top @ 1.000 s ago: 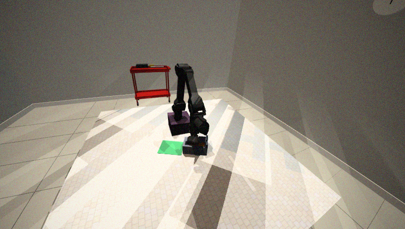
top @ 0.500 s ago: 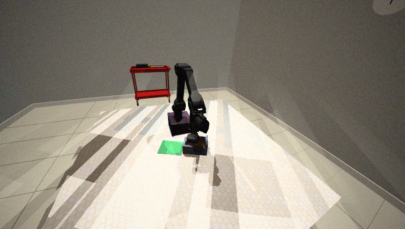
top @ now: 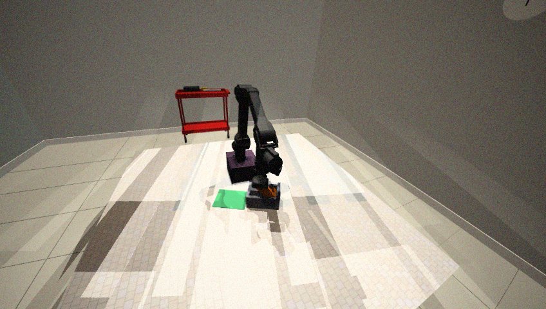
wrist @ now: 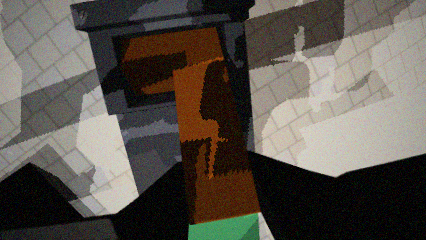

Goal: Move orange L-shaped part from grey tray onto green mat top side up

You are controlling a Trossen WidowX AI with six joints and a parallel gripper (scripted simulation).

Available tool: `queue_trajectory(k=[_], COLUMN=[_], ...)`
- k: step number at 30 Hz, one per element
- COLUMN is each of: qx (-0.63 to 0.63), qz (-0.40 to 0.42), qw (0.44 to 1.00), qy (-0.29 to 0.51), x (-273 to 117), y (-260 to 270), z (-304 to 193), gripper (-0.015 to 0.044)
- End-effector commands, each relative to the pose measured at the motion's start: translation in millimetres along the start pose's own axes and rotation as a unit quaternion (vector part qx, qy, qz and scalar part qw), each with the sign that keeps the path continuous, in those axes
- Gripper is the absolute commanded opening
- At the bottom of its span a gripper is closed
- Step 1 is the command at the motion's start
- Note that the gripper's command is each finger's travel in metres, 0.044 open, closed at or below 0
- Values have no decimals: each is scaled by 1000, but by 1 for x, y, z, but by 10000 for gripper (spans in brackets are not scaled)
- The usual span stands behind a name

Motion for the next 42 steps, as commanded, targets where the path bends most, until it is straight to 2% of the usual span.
queue_trajectory(k=[1,28,35,42], qx=[-2,-2,-2,-2], qz=[-2,-2,-2,-2], qw=[1000,1000,1000,1000], qy=[-6,-6,-6,-5], x=[-10,-53,-52,-49], y=[-1,-1,-2,-6], z=[3,2,0,-25], gripper=[0,0,0,0])
Point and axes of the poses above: the point midway between the two fingers, 35 mm back from their tips, its own x axis out along the fingers, its own y axis across the jaws, z = x × y, the point moved 1 cm from there along -x, back along the fingers, and after that the axes turned 12 degrees about x, right-handed, at the moved point
